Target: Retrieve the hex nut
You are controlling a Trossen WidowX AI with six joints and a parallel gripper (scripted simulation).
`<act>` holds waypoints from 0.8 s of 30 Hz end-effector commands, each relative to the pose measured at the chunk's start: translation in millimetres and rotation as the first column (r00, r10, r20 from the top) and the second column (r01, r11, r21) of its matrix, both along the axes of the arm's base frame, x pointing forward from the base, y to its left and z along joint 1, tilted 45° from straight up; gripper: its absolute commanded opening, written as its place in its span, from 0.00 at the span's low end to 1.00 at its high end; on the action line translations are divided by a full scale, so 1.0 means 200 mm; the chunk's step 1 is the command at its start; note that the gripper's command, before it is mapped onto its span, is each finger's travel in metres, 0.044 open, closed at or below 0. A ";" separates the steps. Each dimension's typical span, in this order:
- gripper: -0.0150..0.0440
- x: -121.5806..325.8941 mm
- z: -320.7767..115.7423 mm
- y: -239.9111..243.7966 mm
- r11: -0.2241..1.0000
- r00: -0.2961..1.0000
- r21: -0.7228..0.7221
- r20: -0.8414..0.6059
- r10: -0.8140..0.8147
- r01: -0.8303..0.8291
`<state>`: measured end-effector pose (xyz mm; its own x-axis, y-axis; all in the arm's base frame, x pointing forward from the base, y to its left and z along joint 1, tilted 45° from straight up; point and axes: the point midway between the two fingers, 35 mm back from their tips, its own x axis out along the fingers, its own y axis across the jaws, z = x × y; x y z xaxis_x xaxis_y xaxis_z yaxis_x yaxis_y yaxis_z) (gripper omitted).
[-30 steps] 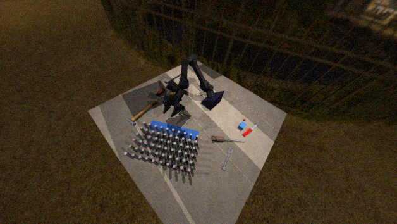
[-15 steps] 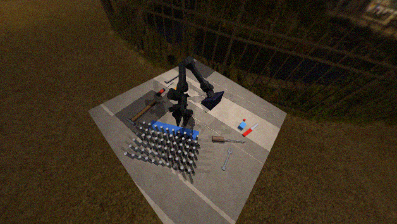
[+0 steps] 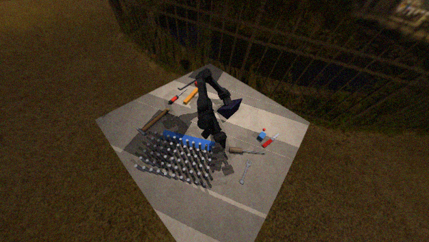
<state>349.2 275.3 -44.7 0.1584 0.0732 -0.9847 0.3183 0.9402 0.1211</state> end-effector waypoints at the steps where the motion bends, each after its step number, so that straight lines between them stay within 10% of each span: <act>1: 1.00 -0.26 -0.21 0.14 0.940 0.920 -0.195 -0.224 -0.321 0.280; 8: 1.00 -0.51 -0.36 0.17 0.762 0.770 -0.456 -0.224 -0.597 0.459; 24: 1.00 -0.47 -0.50 0.04 0.756 0.767 -0.462 -0.219 -0.603 0.463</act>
<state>250.0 305.6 -122.9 -0.2750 -0.2813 -0.9194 0.7300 0.5612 -0.3900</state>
